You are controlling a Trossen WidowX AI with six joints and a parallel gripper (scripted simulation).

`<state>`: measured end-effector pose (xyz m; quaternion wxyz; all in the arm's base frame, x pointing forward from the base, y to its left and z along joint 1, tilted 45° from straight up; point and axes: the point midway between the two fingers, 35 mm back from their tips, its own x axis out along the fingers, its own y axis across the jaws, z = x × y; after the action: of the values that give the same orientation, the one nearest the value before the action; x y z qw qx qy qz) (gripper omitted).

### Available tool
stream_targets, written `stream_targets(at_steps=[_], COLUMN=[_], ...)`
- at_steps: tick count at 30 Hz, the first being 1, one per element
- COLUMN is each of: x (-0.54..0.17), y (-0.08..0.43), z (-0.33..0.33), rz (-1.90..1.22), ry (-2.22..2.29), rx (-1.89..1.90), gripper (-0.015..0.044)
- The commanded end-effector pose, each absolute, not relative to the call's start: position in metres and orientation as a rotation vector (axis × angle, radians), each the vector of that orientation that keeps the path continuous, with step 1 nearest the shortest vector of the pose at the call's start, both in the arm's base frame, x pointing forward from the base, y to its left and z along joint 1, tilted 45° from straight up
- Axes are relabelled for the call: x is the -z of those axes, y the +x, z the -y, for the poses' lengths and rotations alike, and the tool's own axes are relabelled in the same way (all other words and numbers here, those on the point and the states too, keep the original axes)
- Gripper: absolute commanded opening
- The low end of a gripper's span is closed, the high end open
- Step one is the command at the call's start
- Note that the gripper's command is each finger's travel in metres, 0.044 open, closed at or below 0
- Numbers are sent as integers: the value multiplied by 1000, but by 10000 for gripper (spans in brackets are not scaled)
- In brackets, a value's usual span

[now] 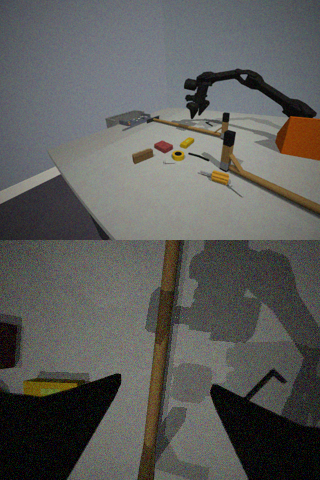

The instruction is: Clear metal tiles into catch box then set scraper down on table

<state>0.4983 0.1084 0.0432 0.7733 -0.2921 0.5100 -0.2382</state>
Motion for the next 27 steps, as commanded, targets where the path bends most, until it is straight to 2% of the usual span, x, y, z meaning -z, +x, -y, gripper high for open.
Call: stream_targets(at_steps=[1, 27], x=[-49, -60], y=[490, 428], z=[-119, -159], rz=[-1078, -981], ry=[-635, -665], rx=[513, 479], gripper=[440, 440])
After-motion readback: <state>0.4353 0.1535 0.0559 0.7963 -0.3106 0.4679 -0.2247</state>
